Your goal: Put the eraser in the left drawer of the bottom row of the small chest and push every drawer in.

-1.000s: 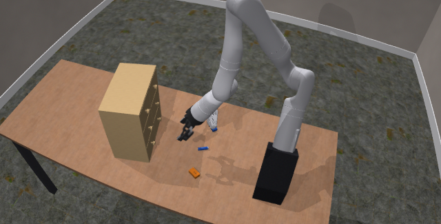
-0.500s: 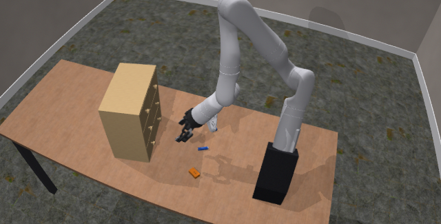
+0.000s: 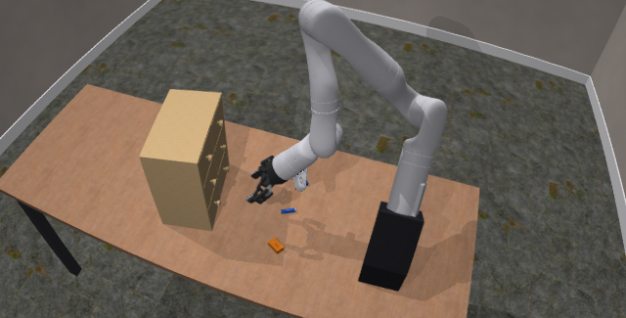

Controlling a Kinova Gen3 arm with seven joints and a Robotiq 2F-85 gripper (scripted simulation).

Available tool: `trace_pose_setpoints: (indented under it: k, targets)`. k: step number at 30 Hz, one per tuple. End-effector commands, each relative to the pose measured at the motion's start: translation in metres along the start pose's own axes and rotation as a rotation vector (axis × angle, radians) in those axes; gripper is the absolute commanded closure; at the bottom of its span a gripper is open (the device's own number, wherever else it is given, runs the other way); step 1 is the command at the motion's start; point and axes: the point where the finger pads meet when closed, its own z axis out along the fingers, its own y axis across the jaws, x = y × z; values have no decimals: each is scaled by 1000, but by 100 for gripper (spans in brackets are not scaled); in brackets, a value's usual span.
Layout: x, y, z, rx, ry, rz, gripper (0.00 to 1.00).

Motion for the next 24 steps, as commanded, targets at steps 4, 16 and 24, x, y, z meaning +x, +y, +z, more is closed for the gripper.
trace_pose_setpoints:
  k: [4,16,24]
  targets:
    - [5,-1,4,0,-12,3,0]
    - [8,0,10,-2,-39,4,0]
    - [9,1,12,-3,-48,4,0]
